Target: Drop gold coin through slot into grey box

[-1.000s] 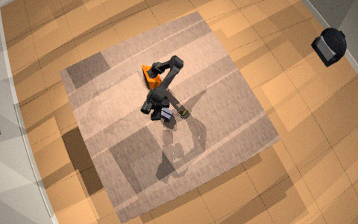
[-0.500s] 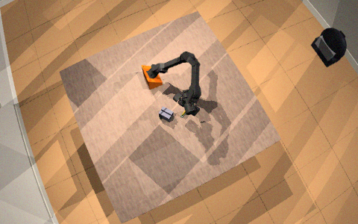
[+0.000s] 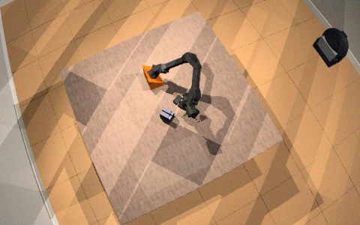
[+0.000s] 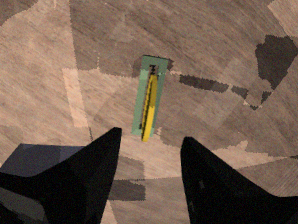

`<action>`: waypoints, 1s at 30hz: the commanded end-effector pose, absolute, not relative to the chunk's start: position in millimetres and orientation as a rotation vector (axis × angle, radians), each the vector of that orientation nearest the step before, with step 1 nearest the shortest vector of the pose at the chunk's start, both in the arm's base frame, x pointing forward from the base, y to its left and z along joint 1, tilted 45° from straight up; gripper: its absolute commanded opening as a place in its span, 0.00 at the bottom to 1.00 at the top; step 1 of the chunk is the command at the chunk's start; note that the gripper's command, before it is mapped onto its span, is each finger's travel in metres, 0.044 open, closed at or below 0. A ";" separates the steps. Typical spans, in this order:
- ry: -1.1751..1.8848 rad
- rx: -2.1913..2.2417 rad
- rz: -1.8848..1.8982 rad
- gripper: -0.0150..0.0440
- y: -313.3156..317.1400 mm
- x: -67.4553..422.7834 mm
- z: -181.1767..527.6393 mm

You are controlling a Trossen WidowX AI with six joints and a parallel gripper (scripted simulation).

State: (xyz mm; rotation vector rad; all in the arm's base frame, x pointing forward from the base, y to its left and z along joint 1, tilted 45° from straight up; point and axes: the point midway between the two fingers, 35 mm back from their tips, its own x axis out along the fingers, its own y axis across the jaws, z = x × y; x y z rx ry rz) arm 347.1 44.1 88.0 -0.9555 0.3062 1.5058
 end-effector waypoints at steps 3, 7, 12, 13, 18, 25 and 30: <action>0.312 -0.948 1.503 0.53 48.5 347.4 80.7; 0.312 -0.948 1.503 0.53 53.1 348.4 76.0; 0.312 -0.948 1.503 0.53 58.8 349.5 70.2; 0.312 -0.948 1.503 0.53 60.0 349.7 69.1; 0.312 -0.947 1.503 0.53 65.8 350.5 63.4; 0.311 -0.947 1.503 0.53 74.0 351.3 55.6; 0.310 -0.946 1.503 0.53 80.0 351.6 50.1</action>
